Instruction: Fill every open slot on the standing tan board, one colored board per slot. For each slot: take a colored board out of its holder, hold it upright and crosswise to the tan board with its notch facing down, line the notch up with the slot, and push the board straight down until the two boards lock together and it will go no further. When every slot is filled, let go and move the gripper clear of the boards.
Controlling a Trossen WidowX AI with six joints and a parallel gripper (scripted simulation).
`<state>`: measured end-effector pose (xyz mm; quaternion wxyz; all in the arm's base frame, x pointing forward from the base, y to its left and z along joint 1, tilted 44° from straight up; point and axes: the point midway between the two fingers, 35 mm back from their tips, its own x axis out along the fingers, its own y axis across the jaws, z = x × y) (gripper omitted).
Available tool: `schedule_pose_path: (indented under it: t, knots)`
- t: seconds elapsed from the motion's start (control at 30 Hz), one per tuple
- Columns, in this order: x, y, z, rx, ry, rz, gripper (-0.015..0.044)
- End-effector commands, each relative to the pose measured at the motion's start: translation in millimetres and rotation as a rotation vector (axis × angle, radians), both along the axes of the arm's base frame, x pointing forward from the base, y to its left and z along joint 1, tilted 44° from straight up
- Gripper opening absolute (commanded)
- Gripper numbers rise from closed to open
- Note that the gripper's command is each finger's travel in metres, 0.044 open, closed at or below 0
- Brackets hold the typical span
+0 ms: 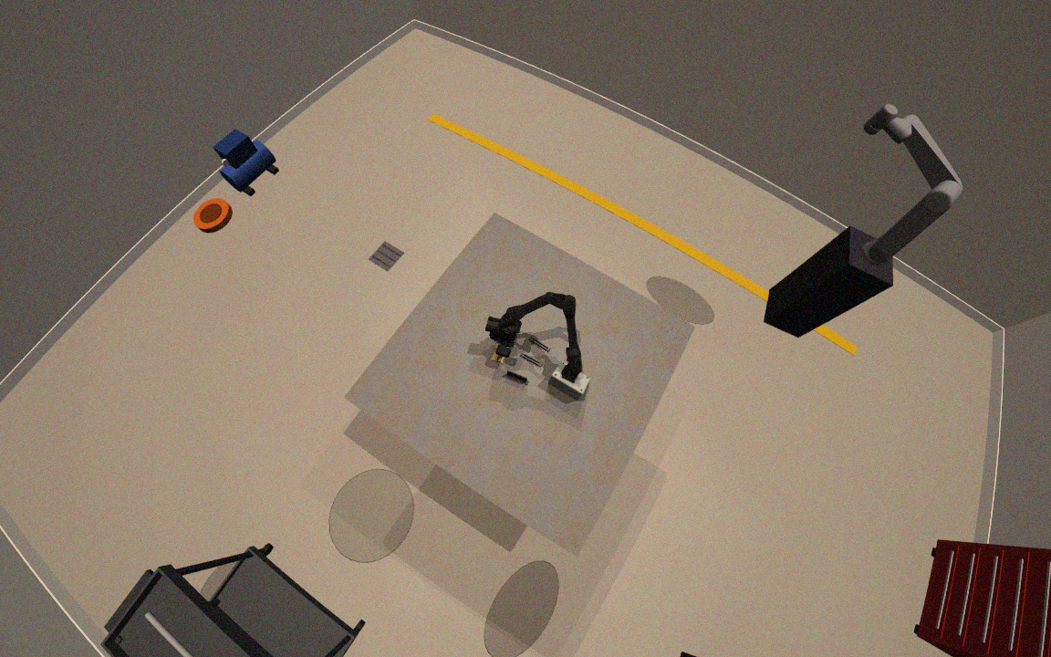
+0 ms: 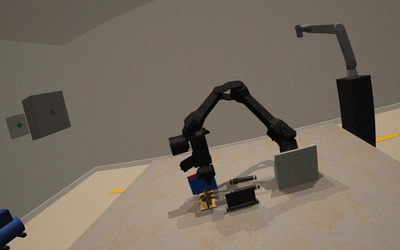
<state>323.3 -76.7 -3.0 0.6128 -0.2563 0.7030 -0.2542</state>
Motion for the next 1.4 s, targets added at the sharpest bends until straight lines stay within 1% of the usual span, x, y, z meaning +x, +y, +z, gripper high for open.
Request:
schedule_pose_path:
  t: [0.0,0.2,0.4,0.43,0.73,0.8,0.9,0.97,1.13,1.17,1.27,1.37]
  knots:
    - [0.0,0.0,0.0,0.0,0.0,0.0,0.0]
    - [0.0,0.0,0.0,0.0,0.0,0.0,0.0]
    - [0.0,0.0,0.0,0.0,0.0,0.0,0.0157]
    - [0.0,0.0,0.0,0.0,0.0,0.0,0.0167]
    - [0.6,1.7,1.6,0.0,0.0,0.0,0.0167]
    - [4.7,15.0,14.9,0.002,0.001,0.001,0.0167]
    - [9.2,45.5,47.7,0.001,0.003,0.002,0.0167]
    - [9.2,52.1,55.2,-0.001,0.004,0.003,0.0167]
    - [13.6,53.0,53.7,-0.001,0.004,0.003,0.0167]
    - [14.6,54.4,55.2,0.001,-0.003,0.006,0.0187]
    - [16.7,61.8,59.3,0.007,-0.024,0.018,0.0187]
    - [-5.8,98.0,44.0,0.027,-0.024,0.016,0.0187]
